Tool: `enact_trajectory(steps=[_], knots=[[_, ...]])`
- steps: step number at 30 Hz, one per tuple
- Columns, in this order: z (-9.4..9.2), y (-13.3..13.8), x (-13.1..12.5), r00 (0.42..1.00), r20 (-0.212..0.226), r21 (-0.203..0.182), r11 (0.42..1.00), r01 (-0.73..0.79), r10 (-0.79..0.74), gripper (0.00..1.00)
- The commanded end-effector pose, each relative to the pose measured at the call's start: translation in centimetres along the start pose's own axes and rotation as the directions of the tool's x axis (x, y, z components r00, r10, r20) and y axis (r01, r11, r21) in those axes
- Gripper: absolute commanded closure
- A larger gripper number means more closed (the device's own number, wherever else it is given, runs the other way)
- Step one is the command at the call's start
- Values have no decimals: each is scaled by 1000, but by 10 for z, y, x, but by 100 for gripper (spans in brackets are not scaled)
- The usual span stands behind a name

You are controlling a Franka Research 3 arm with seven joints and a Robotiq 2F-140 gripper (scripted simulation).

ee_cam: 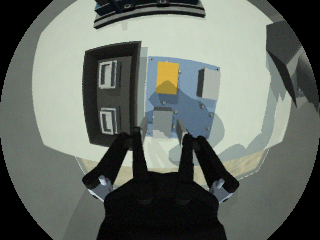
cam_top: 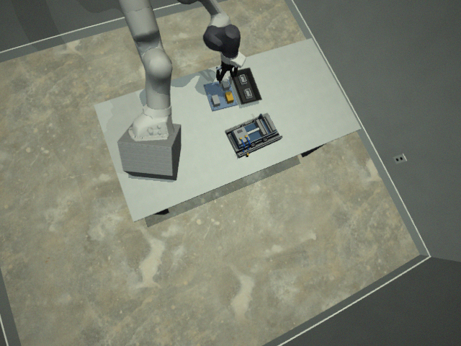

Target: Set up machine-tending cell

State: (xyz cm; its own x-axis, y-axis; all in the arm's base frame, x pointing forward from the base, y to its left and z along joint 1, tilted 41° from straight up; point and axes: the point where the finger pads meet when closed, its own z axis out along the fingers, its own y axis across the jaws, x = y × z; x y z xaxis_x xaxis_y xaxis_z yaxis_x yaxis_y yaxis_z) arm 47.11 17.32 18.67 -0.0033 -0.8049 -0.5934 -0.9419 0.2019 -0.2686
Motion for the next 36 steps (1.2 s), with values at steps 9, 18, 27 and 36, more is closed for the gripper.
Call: enact_trajectory(steps=[9, 18, 27, 36], knots=[[1, 0, -1, 1000, 0, 1, 1000, 5, -5, 60], [1, 0, -1, 1000, 0, 1, 1000, 5, -5, 60], [1, 0, -1, 1000, 0, 1, 1000, 5, -5, 60], [1, 0, -1, 1000, 0, 1, 1000, 5, -5, 100]])
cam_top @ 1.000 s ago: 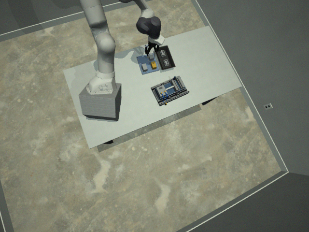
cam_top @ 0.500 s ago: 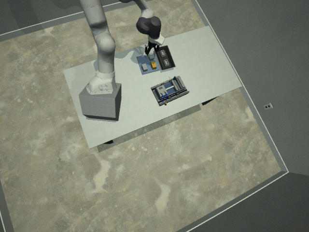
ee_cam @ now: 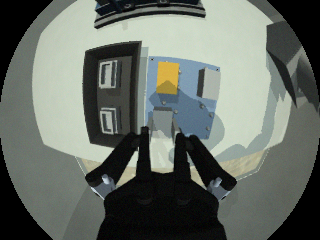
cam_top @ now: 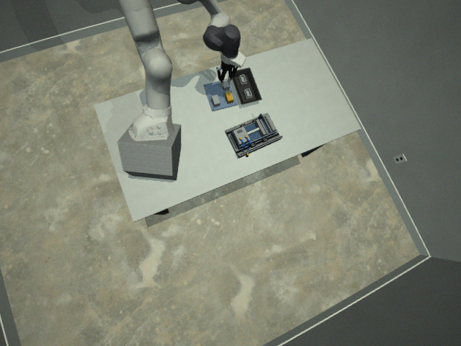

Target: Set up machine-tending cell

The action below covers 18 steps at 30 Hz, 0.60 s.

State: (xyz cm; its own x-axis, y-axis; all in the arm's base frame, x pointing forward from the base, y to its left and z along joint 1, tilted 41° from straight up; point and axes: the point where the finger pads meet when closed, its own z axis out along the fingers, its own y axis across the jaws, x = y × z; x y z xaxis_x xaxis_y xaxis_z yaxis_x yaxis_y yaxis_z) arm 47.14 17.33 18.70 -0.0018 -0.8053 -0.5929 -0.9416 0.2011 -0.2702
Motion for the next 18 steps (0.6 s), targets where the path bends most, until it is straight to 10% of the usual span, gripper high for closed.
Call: enact_trajectory(steps=[1, 18], knots=[[1, 0, 0, 1000, 0, 0, 1000, 4, -4, 100], [1, 0, 0, 1000, 0, 0, 1000, 4, -4, 100]])
